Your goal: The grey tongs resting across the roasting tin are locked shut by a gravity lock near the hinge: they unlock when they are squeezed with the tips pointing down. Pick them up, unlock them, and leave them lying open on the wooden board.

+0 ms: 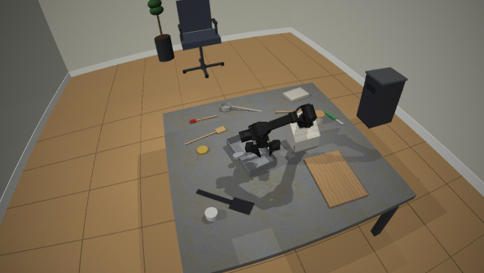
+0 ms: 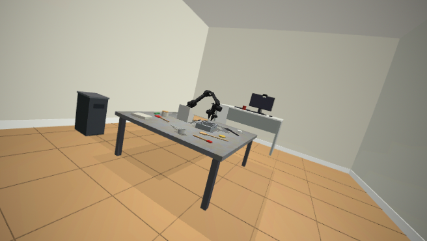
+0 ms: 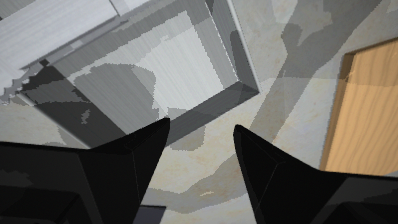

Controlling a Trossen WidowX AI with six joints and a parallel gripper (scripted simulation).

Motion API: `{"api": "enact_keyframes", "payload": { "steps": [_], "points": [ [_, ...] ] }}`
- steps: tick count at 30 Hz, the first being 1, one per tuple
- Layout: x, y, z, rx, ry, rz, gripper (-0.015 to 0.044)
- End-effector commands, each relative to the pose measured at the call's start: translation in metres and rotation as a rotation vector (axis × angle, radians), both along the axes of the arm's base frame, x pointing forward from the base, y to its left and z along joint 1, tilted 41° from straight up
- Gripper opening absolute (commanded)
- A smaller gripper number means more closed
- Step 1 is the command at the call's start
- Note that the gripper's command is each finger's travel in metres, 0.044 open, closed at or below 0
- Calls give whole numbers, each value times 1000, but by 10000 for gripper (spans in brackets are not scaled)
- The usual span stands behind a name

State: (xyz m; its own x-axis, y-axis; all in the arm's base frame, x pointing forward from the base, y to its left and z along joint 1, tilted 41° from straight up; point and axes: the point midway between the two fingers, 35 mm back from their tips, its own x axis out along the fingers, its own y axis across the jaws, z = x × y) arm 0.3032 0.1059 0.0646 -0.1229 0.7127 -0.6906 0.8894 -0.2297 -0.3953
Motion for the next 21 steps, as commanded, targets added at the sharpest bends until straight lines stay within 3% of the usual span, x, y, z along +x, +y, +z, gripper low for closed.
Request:
{"api": "enact_keyframes", "payload": {
  "steps": [1, 12, 21],
  "points": [
    [8, -48, -26, 57, 178, -196, 260],
    [-10, -110, -88, 325, 802, -616, 260],
    [-13, -109, -88, 329, 814, -623, 260]
  ]
}}
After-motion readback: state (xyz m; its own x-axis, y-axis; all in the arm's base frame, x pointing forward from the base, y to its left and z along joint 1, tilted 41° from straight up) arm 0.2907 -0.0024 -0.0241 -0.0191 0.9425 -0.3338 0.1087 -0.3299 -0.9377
